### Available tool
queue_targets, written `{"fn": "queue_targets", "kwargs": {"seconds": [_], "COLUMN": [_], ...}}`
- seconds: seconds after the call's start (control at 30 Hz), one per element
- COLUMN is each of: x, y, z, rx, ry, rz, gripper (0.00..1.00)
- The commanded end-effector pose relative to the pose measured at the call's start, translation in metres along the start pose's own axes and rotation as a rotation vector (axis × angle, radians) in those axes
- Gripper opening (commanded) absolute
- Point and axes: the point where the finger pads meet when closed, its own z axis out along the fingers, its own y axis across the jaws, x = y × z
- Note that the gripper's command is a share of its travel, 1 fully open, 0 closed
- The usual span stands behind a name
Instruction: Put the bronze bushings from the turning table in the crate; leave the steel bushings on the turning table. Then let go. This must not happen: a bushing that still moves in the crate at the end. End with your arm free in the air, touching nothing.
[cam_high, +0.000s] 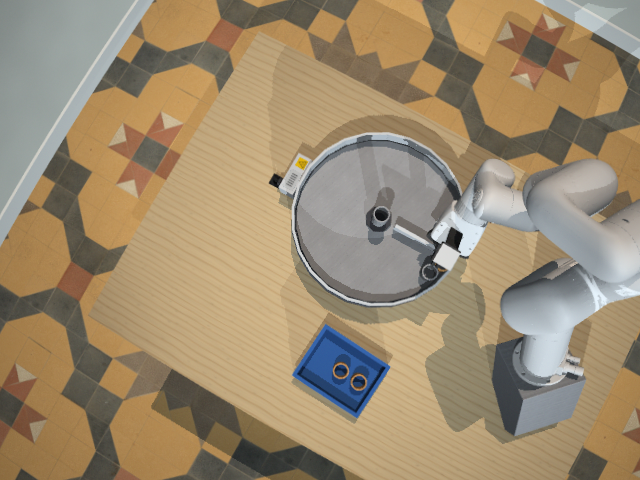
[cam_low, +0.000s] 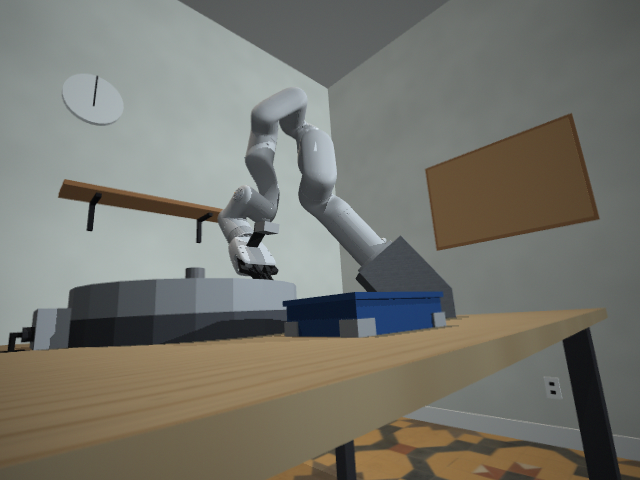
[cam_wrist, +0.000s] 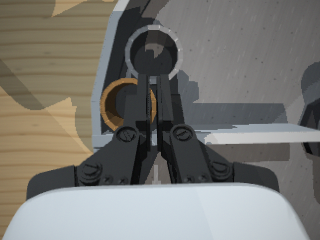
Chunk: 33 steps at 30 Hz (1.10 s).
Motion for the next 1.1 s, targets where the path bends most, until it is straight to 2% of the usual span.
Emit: {"fn": "queue_targets", "kwargs": {"seconds": [0.0, 0.47, 0.9, 1.07], "x": [0.001, 0.022, 0.061, 0.067], "y": [0.000, 0.000, 0.000, 0.000], "z": [-0.002, -0.027, -0.073, -0.080], "rx": [0.000, 0.000, 0.000, 0.000], "ry": [-0.001, -0.001, -0.001, -0.001], "rz": [0.000, 0.000, 0.000, 0.000], "gripper": [0.00, 0.00, 0.00, 0.00]}}
